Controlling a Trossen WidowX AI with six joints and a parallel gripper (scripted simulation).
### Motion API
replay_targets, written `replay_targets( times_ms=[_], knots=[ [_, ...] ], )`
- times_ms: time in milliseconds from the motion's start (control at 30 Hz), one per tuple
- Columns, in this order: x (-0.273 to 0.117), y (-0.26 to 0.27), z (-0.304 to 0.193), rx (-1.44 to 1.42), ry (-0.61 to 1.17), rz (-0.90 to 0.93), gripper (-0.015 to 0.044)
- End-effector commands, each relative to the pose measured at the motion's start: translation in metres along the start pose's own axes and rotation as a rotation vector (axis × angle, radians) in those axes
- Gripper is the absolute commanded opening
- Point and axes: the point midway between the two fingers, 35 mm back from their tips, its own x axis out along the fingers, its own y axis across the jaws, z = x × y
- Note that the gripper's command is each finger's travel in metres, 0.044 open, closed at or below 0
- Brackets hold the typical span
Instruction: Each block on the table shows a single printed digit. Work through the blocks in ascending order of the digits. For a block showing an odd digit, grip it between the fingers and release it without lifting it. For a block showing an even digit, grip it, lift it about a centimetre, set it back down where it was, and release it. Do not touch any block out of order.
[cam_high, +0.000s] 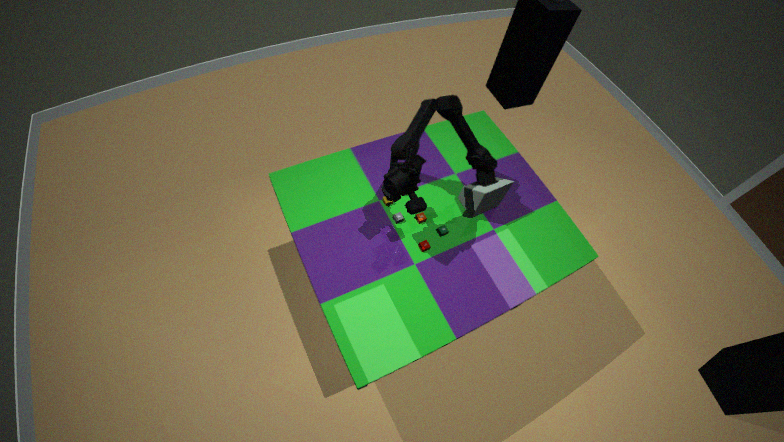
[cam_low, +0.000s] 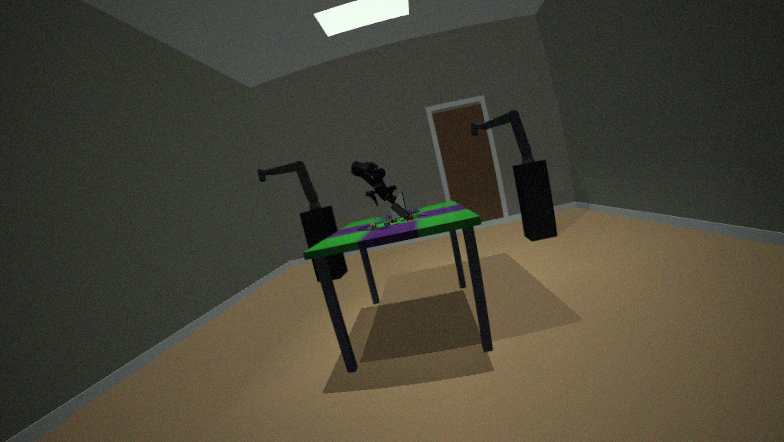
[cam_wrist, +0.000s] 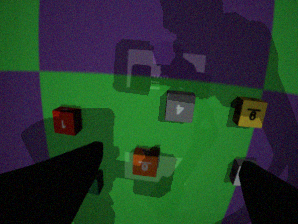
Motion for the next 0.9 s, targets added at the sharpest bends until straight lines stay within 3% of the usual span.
replay_targets(
  times_ms=[0, 633, 867],
  knots=[
    [0.001, -0.001, -0.004, -0.037, 0.007, -0.009, 0.0400],
    [0.001, -0.004, -0.003, -0.037, 0.007, -0.009, 0.0400],
    [0.000, -0.105, 0.011, -0.036, 0.006, -0.014, 0.0400]
  ],
)
